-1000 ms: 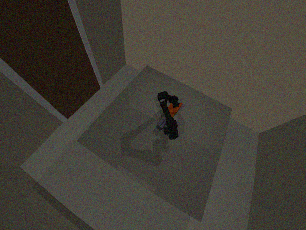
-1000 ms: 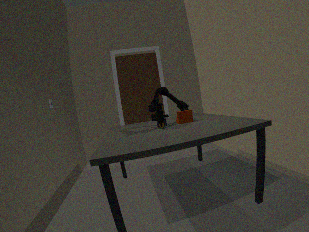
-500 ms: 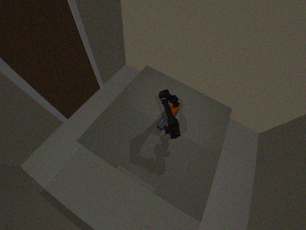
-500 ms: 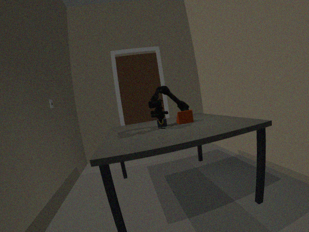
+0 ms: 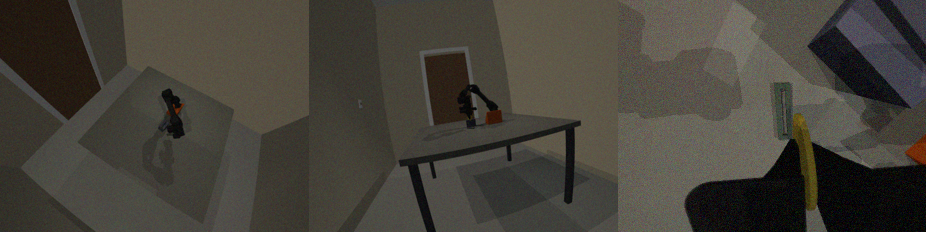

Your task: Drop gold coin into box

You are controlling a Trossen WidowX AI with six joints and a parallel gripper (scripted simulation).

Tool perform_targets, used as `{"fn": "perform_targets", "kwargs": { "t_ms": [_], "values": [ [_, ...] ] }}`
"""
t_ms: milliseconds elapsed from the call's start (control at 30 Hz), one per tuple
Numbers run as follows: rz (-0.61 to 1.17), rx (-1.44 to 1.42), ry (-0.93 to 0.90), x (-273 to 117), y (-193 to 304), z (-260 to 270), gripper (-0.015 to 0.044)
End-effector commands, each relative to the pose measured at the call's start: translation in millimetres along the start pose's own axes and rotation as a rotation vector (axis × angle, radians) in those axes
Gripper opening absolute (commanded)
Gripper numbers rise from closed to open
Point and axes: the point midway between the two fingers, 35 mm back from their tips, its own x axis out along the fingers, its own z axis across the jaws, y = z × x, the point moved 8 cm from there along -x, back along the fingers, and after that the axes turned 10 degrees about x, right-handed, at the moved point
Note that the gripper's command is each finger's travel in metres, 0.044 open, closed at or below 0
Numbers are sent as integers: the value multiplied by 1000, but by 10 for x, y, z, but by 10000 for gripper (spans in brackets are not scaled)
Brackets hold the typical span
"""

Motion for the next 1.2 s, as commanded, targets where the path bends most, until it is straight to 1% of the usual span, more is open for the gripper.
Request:
{"fn": "perform_targets", "kwargs": {
  "t_ms": [0,200,967,1167],
  "values": [
    [7,16,-19,-152,-16,4,0],
    [7,-5,-19,-156,-17,4,0],
    [-1,-756,-21,-168,-76,22,0],
    [-1,-777,-21,-169,-78,23,0]
  ]
}}
